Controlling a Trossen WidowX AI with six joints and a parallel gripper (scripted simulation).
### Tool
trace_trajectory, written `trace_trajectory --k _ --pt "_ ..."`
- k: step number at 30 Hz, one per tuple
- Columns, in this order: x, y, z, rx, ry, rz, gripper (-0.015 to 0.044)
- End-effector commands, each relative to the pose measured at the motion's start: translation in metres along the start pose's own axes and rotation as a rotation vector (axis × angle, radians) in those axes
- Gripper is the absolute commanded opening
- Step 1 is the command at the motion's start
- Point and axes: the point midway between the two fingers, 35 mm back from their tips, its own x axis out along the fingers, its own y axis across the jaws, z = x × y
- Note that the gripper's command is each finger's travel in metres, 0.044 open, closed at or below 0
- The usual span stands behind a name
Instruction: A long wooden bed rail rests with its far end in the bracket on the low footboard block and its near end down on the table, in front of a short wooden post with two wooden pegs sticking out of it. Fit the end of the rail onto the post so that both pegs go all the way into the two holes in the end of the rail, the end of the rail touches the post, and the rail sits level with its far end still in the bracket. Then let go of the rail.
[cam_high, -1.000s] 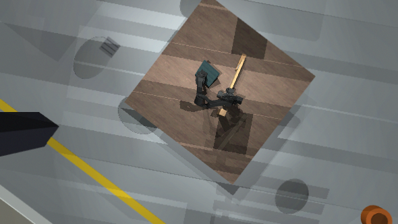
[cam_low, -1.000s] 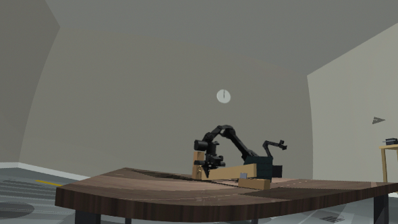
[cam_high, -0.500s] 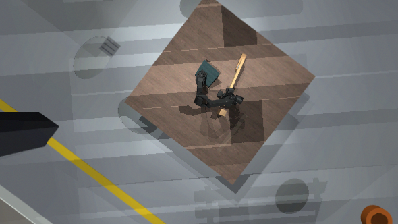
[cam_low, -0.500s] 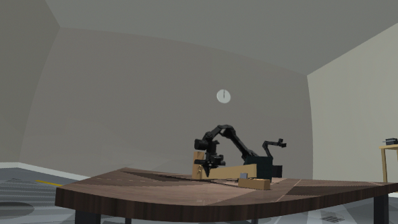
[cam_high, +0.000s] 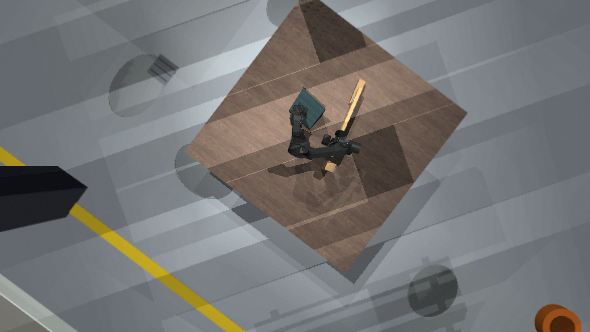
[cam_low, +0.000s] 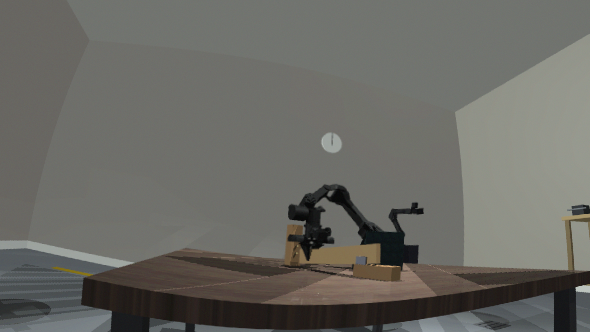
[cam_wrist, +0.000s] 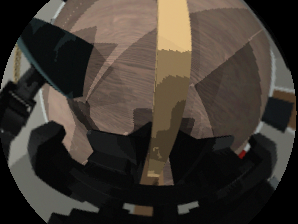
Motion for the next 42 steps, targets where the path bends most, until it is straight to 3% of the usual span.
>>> trace_trajectory --k 1,42 --pt "-0.005 -0.003 0.002 0.001 -0.013 -0.009 0.0000" --pt "-0.026 -0.003 0.001 0.001 -0.013 -0.009 0.0000"
